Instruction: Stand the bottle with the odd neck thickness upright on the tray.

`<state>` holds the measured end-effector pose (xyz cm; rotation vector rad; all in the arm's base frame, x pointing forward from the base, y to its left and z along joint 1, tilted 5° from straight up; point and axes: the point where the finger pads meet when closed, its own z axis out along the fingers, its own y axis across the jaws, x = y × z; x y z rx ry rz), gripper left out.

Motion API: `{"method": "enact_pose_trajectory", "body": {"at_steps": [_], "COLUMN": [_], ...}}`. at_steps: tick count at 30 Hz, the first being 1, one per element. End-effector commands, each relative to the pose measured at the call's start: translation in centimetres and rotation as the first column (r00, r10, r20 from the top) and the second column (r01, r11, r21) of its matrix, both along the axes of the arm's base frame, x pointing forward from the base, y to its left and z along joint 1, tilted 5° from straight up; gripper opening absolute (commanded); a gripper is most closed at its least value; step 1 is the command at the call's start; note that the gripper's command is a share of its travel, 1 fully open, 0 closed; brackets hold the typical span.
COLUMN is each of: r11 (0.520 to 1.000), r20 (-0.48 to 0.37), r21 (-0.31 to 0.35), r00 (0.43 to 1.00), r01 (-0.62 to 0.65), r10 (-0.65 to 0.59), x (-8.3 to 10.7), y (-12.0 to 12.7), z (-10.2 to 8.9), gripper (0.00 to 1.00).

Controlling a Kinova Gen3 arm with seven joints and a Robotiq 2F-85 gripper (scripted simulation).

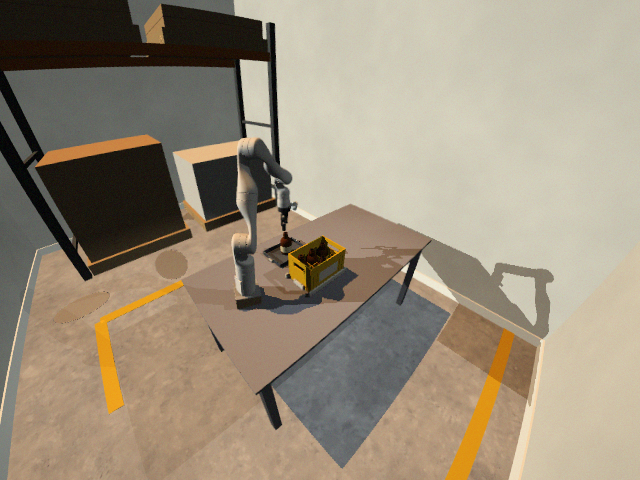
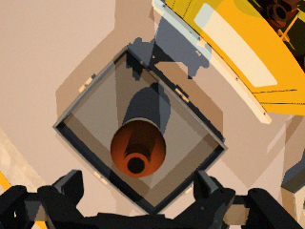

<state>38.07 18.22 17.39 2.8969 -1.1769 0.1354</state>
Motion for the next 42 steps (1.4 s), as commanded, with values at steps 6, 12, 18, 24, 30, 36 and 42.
{"method": "enact_pose_trajectory", "body": {"at_steps": [6,12,18,24,30,36,42], "r11": [1.000,1.000,1.000,1.000,1.000,1.000,1.000], "r20": [0.010,0.010,0.010,0.010,0.010,0.010,0.010], "r21": [0.010,0.010,0.010,0.010,0.010,0.010,0.010], "r00": [1.000,1.000,1.000,1.000,1.000,1.000,1.000], "r01": [-0.004,-0.004,-0.004,-0.004,-0.004,-0.004,-0.004], "r10": [0.004,0.004,0.004,0.004,0.004,0.004,0.004], "x": [0.0,0.0,-0.1,-0.1,-0.1,-0.1,-0.1], "y": [0.4,0.4,0.4,0.4,0.4,0.4,0.4], "z": [2.1,2.7,3.2,3.3,3.3,3.3,3.3], "gripper": [1.00,1.00,1.00,1.00,0.00,0.00,0.00]}}
